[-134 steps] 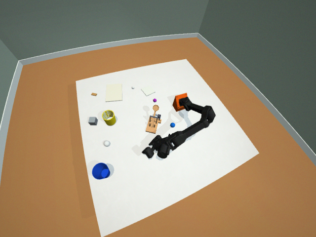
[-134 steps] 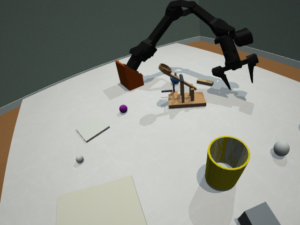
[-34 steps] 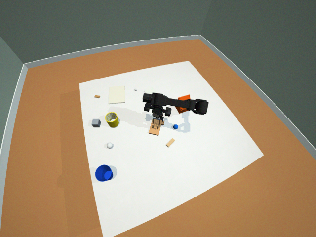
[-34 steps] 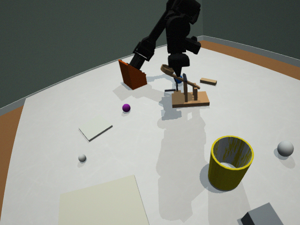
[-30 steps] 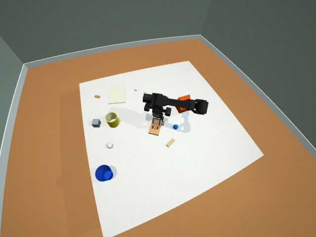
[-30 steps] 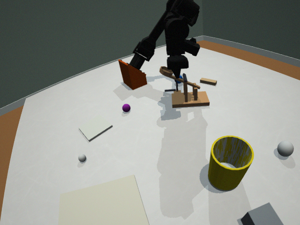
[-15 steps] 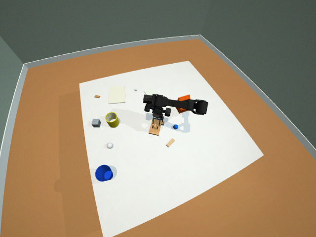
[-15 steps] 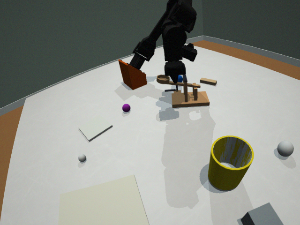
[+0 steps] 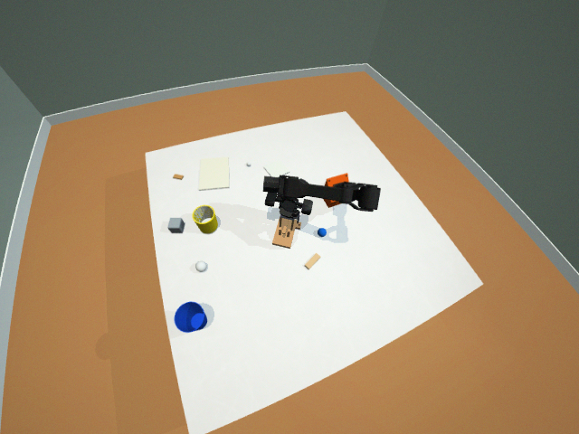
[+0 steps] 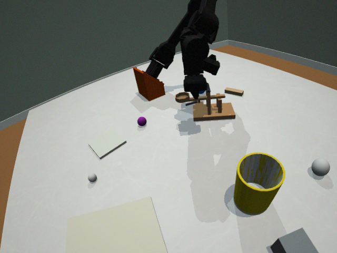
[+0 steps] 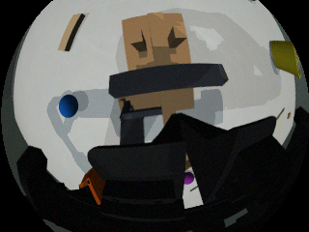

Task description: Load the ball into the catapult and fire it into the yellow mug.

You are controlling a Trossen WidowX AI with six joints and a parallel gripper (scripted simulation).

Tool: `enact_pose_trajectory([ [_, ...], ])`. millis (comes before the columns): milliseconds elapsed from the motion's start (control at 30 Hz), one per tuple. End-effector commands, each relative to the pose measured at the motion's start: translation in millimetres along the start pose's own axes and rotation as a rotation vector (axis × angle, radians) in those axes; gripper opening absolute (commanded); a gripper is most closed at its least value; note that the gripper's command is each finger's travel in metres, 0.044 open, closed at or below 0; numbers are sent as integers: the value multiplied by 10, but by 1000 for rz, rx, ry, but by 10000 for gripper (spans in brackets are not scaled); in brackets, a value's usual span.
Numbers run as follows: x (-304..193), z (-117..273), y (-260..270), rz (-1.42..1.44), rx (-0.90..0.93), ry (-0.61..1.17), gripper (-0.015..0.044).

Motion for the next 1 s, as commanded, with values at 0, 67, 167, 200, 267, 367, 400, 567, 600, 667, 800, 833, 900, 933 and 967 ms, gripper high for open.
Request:
enact_pose_trajectory([
  [0, -45, -97, 5, -8, 6, 12, 0],
  [67, -49, -115, 5, -8, 6, 12, 0],
  [167, -50, -150, 4, -8, 5, 12, 0],
  [200, -50, -166, 3, -8, 5, 12, 0],
  [267, -51, -199, 3, -8, 5, 12, 0],
  [367, -21, -144, -8, 2, -4, 0, 0],
  [400, -21, -144, -8, 2, -4, 0, 0],
  [567, -21, -144, -8, 2, -4, 0, 0],
  [600, -21, -144, -8, 2, -4, 0, 0],
  [667, -35, -128, -10, 1, -5, 1, 26],
  [800, -306, 175, -7, -8, 2, 14, 131],
  [833, -348, 221, 0, -8, 4, 15, 158],
  [900, -227, 79, -3, -6, 3, 12, 210],
  [933, -227, 79, -3, -6, 3, 12, 236],
  [967, -227, 79, -3, -6, 3, 12, 262],
])
Point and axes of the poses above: the point midway between the two fingers, 35 mm back from their tips, its own z axis back along the fingers, its own y axis across the jaws, x = y × z, the point moved 5 cm from there along z, back along the fingers, and after that the axes turned 8 degrees about -z, right-handed, at the moved point
